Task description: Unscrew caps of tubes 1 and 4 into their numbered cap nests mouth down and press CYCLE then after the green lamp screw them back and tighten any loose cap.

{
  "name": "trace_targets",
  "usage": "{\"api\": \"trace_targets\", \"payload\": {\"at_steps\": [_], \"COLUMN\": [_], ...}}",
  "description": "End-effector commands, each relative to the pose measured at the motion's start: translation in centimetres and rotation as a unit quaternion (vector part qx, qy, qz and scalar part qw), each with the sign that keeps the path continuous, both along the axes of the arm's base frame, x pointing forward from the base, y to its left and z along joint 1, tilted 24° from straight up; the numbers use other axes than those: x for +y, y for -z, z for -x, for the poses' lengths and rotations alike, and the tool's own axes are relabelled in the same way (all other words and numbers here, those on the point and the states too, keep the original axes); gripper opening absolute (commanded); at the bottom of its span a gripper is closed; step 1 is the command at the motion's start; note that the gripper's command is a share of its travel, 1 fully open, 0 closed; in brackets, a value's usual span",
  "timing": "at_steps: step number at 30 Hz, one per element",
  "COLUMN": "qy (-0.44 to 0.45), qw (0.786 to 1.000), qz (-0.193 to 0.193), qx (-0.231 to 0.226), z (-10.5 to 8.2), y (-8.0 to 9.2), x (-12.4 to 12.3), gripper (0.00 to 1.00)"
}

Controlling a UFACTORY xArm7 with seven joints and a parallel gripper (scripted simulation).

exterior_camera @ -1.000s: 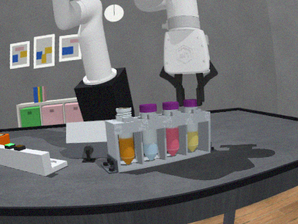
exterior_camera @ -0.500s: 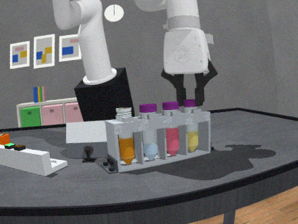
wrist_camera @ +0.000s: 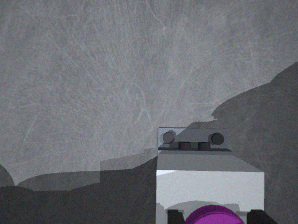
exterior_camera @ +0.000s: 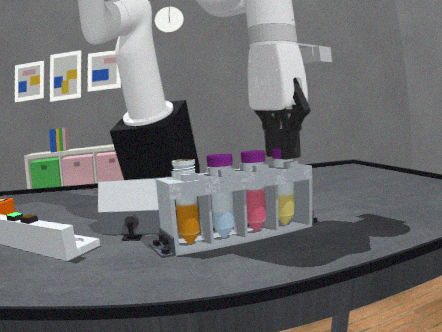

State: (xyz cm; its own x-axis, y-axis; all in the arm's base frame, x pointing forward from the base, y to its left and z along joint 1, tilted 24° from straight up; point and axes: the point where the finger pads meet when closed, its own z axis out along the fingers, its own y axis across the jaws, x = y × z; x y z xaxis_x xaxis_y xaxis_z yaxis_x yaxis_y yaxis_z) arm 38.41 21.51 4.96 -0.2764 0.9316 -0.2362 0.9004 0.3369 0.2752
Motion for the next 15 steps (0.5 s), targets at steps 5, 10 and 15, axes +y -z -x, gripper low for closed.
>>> {"api": "trace_targets", "payload": {"at_steps": [5, 10, 15], "qy": [0.201, 0.294, 0.357], "qw": [0.975, 0.947, 0.922], "qz": [-0.073, -0.109, -0.134], "qx": [-0.052, -0.066, -0.077], "z": [-0.04, -0.05, -0.05], "y": [-0.09, -0.08, -0.06], "x": [0.21, 0.21, 0.21], "gripper": [0.00, 0.00, 0.00]}}
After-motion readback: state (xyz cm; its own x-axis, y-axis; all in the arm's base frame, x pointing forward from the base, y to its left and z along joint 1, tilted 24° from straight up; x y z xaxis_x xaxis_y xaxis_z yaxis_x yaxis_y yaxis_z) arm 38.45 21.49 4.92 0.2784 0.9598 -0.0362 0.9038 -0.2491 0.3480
